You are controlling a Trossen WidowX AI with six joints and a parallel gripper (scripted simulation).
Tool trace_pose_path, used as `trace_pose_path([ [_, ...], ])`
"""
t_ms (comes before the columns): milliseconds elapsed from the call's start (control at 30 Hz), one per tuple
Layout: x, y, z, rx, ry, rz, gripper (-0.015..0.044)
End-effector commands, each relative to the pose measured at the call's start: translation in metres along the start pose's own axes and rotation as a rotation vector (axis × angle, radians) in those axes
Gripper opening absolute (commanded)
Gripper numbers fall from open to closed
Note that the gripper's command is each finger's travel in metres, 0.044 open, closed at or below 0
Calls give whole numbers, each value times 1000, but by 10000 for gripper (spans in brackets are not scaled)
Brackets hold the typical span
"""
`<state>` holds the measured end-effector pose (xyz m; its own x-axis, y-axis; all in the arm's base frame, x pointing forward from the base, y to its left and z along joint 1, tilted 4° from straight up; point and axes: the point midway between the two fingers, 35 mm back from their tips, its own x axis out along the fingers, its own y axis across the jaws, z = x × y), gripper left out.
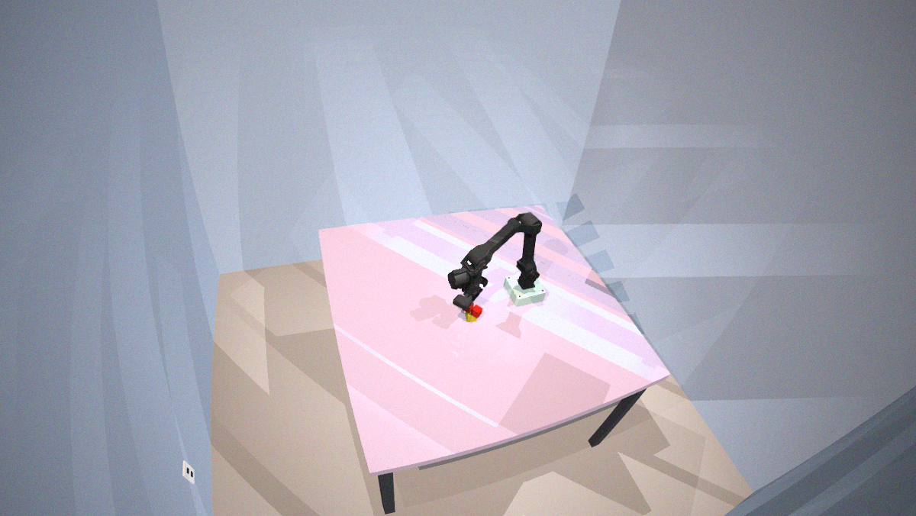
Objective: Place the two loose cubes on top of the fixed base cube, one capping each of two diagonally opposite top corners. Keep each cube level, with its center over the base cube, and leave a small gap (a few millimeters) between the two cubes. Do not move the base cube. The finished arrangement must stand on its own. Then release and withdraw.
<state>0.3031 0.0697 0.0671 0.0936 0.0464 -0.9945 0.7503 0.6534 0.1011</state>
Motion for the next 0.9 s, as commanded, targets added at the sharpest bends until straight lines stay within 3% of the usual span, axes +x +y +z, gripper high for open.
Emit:
trace_pose_path([
  [0, -7, 0, 0, 0, -1, 0, 205],
  [867, -46, 0, 0, 0, 0, 1, 205],
])
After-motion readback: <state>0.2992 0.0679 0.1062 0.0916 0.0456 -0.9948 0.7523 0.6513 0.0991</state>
